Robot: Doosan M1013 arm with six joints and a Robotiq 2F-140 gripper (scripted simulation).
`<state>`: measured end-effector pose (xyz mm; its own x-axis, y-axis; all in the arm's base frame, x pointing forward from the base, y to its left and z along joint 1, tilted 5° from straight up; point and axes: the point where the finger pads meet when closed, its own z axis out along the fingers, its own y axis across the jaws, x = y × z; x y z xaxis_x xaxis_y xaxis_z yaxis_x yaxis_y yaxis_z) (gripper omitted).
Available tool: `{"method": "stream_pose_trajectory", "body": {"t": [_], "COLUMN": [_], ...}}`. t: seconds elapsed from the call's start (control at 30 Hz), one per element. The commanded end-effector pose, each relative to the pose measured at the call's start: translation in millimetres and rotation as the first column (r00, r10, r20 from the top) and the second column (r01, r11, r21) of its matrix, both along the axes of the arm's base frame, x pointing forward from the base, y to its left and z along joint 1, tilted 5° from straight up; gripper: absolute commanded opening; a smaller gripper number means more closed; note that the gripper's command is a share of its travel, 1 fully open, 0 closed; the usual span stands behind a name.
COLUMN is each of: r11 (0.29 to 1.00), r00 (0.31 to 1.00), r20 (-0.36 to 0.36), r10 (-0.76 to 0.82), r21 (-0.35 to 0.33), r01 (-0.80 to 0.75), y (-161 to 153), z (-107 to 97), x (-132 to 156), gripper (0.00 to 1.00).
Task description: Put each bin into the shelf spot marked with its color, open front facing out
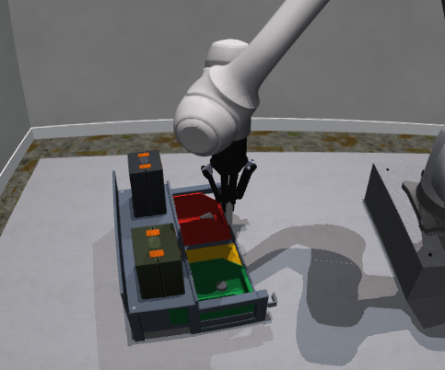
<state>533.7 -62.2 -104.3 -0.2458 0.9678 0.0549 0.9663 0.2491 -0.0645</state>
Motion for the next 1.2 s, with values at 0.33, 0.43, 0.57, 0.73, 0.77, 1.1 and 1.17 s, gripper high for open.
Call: {"method": "stream_pose_trajectory", "body": {"t": [0.33, 0.43, 0.57, 0.73, 0.77, 1.1, 1.17], "r11": [1.000, 1.000, 1.000, 1.000, 1.000, 1.000, 1.000], "r00": [1.000, 1.000, 1.000, 1.000, 1.000, 1.000, 1.000], "r20": [0.000, 0.000, 0.000, 0.000, 0.000, 0.000, 0.000], "r10": [0.000, 0.000, 0.000, 0.000, 0.000, 0.000, 0.000], "r21": [0.000, 0.000, 0.000, 0.000, 0.000, 0.000, 0.000], "r01": [0.000, 0.000, 0.000, 0.000, 0.000, 0.000, 0.000], "y": [0, 0, -1, -3, -3, -5, -6], "z": [1, 1, 5, 11, 12, 20, 21], "x": [-1, -1, -4, -9, -10, -17, -17], "gripper": [0.10, 0.10, 0.10, 0.10, 0.10, 0.10, 0.10]}}
